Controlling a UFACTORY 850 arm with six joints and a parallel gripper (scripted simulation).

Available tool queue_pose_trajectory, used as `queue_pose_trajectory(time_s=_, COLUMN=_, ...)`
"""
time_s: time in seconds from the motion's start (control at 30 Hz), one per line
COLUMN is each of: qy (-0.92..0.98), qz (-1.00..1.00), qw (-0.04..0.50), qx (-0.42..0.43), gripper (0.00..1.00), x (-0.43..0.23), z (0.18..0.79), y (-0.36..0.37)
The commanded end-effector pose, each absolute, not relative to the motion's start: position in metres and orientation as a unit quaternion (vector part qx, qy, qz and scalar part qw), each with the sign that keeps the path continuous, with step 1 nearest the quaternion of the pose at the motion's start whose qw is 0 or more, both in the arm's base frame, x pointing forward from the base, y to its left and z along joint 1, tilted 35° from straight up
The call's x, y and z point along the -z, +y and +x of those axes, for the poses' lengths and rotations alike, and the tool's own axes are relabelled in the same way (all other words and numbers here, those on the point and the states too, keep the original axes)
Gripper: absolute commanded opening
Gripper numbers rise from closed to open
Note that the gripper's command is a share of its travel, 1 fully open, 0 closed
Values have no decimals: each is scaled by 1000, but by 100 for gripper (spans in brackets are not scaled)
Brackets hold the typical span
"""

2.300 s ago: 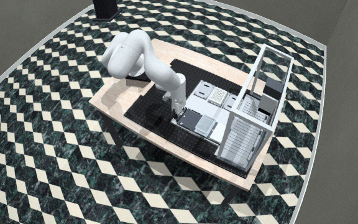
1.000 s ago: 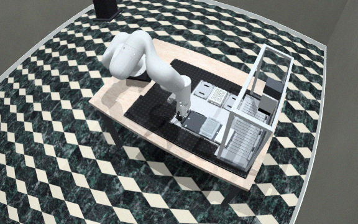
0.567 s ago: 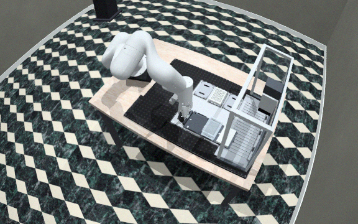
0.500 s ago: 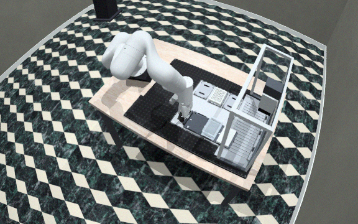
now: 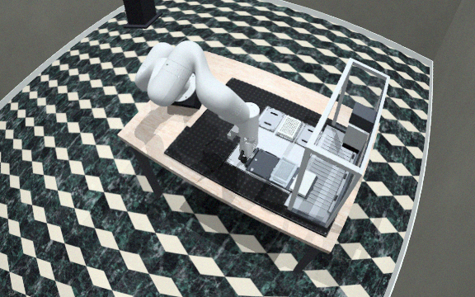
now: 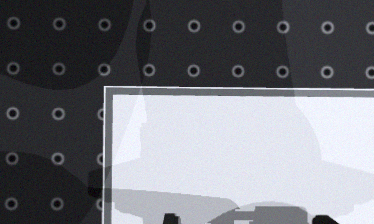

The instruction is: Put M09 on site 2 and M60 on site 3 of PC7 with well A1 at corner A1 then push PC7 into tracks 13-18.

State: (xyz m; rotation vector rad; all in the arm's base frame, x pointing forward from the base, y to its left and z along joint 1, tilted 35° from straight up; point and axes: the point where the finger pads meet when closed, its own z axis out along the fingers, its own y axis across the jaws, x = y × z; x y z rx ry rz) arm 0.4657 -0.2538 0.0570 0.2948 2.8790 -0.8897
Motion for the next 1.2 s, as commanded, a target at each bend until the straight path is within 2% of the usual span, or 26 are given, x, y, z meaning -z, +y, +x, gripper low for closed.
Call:
queue_pose_trajectory(time_s=0.0, qy=949, qz=97, qw=57, qx=293, gripper=82, x=-58, z=467, y=-254)
queue_pose_trajectory(time_s=1.17, qy=949, qz=97, qw=57, qx=293, gripper=82, x=-63, z=498, y=-259)
